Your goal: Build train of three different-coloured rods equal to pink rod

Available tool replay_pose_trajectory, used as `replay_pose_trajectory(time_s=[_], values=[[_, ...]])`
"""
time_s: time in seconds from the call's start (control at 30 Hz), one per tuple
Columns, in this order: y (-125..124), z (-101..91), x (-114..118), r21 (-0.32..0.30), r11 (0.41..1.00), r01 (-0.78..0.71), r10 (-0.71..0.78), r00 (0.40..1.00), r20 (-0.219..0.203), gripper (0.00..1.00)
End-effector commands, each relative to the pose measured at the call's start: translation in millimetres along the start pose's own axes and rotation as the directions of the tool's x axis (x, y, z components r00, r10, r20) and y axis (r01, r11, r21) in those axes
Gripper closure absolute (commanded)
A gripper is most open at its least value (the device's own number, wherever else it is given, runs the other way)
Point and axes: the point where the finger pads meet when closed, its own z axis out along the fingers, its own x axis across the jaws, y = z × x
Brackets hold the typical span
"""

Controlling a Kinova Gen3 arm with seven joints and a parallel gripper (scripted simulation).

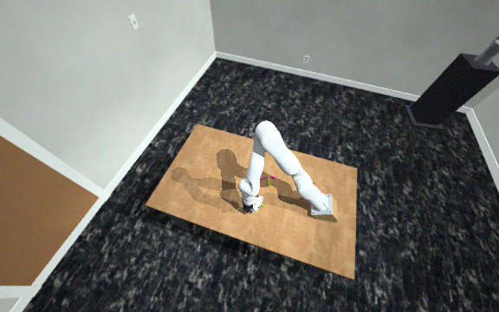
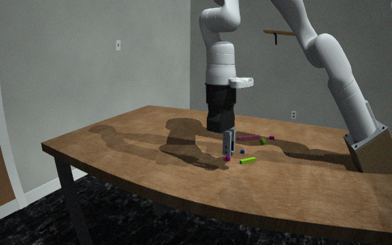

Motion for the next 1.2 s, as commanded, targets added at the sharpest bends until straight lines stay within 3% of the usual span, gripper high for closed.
replay_pose_trajectory(time_s=[0.0, 0.57, 1.17], values=[[5, -11.1, 4, -0.015, 1.0, -0.002, 0.002, 1.0, -0.013, 0.76], [4, -47.9, 3, -0.015, 1.0, -0.002, 0.002, 1.0, -0.013, 0.76], [4, -55.8, 3, -0.015, 1.0, -0.002, 0.002, 1.0, -0.013, 0.76]])
